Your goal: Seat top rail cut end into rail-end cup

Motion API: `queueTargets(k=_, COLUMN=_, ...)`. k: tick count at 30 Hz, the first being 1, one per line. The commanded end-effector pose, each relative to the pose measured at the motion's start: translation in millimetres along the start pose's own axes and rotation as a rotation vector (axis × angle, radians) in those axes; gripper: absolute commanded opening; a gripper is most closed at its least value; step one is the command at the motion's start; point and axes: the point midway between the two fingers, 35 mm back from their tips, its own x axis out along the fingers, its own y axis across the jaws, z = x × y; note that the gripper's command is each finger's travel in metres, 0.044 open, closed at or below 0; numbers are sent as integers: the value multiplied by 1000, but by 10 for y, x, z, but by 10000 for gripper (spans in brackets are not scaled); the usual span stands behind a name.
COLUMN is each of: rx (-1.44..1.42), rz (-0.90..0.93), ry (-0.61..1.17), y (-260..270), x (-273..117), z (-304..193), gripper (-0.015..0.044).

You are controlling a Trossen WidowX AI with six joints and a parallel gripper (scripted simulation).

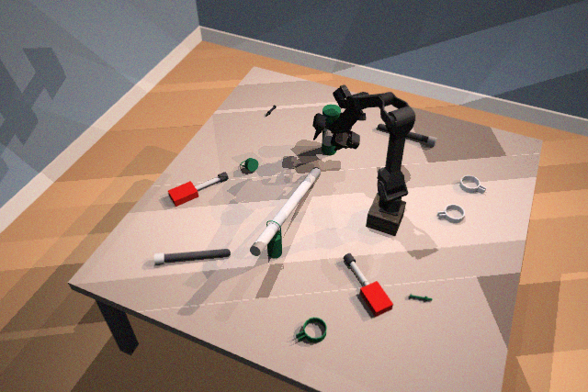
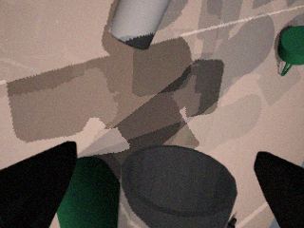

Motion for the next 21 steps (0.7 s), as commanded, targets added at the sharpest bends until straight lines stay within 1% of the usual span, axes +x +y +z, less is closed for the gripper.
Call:
queueTargets(k=1, rx=7, rz=6, ry=-3, y=23, x=69, z=14, gripper=440)
queueTargets(k=2, rx=7, rz=6, ry=-3, y=23, x=72, z=14, gripper=440)
queueTargets(k=14, rx=7, rz=6, ry=-3, y=23, x=72, z=14, gripper=125)
queueTargets(k=17, rx=7, rz=6, ry=-3, y=23, x=72, z=14, gripper=105)
queueTargets(k=21, rx=23, rz=6, ry=6, y=8, x=80, z=14, gripper=0)
